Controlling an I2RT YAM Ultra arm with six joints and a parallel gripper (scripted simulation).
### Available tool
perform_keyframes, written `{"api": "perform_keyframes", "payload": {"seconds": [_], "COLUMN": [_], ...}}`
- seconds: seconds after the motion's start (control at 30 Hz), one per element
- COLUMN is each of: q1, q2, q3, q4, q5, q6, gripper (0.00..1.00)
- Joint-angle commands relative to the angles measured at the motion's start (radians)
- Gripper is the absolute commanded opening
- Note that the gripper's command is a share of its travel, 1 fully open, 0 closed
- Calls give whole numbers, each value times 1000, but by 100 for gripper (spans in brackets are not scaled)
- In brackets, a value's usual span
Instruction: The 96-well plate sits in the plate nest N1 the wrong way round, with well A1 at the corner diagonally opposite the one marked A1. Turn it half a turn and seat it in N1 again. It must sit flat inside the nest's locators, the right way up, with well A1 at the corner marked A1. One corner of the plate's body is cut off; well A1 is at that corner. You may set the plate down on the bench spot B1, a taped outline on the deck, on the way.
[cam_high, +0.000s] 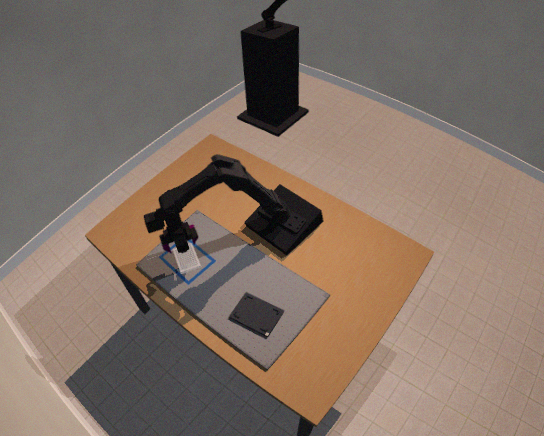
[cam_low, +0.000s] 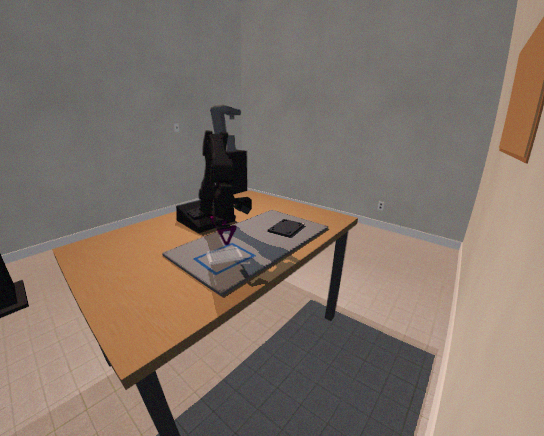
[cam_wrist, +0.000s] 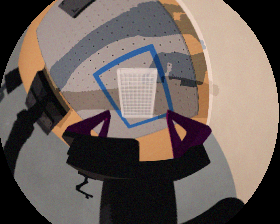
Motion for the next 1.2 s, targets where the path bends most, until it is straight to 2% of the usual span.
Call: {"api": "perform_keyframes", "payload": {"seconds": [0.0, 0.57, 0.77, 0.83, 1.17], "q1": [-16, -16, -19, -19, -17], "q2": [-32, -32, -31, -31, -29], "q3": [26, 26, 27, 27, 31], "q4": [-24, -24, -25, -25, -27], "q5": [-12, -12, -15, -15, -13], "q6": [-6, -6, 201, 201, 537], "gripper": [100, 100, 100, 100, 100]}}
